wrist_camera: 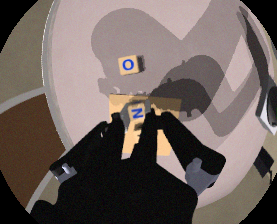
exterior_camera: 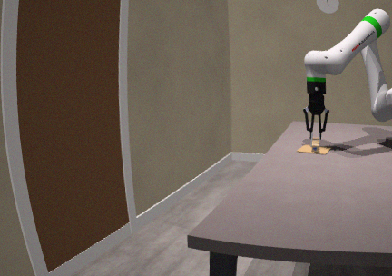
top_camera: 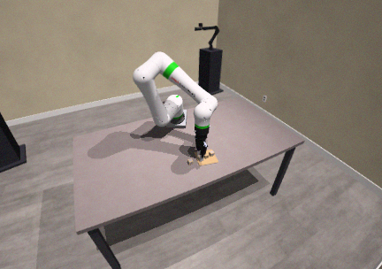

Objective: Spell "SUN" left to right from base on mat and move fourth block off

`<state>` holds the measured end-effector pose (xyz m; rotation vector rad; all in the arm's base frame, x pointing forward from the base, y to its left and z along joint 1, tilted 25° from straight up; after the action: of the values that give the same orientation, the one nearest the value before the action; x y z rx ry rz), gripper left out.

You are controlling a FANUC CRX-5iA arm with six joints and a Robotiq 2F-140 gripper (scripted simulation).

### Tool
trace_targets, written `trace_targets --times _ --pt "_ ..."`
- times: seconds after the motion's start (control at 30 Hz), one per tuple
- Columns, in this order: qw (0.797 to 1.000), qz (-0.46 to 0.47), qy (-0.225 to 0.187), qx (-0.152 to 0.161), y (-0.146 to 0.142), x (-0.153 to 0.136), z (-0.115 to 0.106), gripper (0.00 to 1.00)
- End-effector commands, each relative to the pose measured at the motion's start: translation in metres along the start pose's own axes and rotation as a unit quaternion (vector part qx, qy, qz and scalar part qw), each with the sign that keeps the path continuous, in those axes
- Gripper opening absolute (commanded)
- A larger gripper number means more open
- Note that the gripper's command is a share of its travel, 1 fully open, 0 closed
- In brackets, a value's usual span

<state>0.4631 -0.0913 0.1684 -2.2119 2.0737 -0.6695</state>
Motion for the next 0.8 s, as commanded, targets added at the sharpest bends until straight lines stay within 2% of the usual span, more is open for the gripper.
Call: trace_targets --times 0.0,0.37,0.77 --pt "1.000 0.000 0.000 0.000 -0.0002 0.0000 -0.0002 0.16" --pt "1.000 0.000 0.000 0.000 -0.0002 0.0000 -0.0002 0.16" --pt "1.000 0.000 0.000 0.000 -0.0002 0.0000 -0.0002 0.26"
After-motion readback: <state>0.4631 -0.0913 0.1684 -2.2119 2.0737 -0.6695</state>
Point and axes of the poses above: the point where the finger pads meet when closed, its own z axis out along the fingers, its own y axis across the jaws, x = y × z, the point moved 1 cm from there along -z, back along the fingers, and after that the axes turned 11 degrees about -z, right-handed, at the moved point
